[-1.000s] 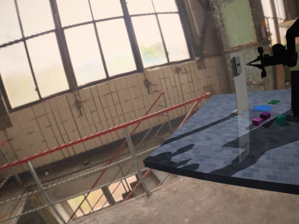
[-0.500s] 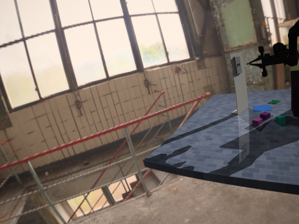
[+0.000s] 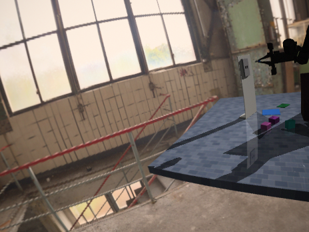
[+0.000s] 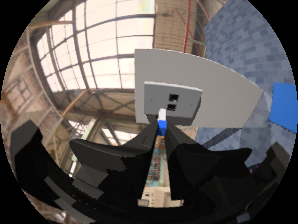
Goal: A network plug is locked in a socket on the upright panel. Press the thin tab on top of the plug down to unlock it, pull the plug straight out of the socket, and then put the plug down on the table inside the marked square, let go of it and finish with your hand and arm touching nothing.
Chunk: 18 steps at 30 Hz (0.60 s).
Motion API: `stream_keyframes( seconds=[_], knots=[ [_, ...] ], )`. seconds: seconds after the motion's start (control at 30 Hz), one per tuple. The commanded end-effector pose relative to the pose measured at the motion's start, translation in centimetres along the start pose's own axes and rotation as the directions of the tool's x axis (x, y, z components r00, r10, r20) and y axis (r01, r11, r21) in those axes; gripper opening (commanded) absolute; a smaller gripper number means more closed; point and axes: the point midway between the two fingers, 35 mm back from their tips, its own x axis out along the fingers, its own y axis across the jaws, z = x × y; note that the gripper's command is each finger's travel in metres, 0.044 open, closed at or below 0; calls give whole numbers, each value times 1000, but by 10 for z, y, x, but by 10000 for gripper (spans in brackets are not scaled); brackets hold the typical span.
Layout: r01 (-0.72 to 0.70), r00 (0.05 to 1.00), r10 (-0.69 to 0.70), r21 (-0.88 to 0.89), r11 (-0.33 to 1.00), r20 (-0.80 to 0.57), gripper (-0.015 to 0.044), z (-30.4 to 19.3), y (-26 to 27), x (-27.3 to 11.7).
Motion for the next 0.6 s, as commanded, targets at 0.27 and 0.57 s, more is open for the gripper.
stream_keyframes(
  seconds=[0.27, 0.57],
  knots=[
    [-5, 1000, 5, -7, 1000, -9, 0, -7, 24, -9],
    [33, 999, -33, 13, 999, 6, 0, -4, 19, -7]
  ],
)
